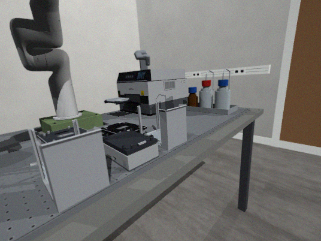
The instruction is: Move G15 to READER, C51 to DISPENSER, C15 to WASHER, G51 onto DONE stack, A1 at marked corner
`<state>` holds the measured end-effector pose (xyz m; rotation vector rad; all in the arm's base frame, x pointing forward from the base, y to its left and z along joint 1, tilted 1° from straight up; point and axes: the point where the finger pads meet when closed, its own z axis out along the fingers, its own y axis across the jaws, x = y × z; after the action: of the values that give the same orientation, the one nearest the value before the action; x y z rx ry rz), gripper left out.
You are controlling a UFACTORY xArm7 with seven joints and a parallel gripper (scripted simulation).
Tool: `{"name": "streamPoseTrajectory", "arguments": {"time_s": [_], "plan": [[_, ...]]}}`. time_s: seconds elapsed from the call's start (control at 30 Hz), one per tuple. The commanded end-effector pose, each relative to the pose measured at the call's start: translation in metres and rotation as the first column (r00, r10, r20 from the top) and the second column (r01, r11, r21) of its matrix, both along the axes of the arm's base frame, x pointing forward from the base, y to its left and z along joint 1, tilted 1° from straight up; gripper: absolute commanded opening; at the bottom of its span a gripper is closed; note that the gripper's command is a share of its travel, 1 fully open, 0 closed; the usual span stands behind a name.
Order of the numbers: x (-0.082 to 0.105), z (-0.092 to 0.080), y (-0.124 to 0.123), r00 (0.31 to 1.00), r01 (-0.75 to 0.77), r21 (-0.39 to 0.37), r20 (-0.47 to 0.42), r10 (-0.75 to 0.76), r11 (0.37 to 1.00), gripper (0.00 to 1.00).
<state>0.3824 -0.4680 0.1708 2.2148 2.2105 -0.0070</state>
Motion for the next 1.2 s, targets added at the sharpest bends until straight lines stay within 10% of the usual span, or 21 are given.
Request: {"name": "streamPoseTrajectory", "arguments": {"time_s": [0.0, 1.17], "plan": [[0.000, 0.002, -0.011, 1.000, -0.002, -0.001, 0.001, 0.002, 1.000, 0.00], [0.001, -0.015, -0.011, 1.000, -0.002, -0.001, 0.001, 0.002, 1.000, 0.00]]}}
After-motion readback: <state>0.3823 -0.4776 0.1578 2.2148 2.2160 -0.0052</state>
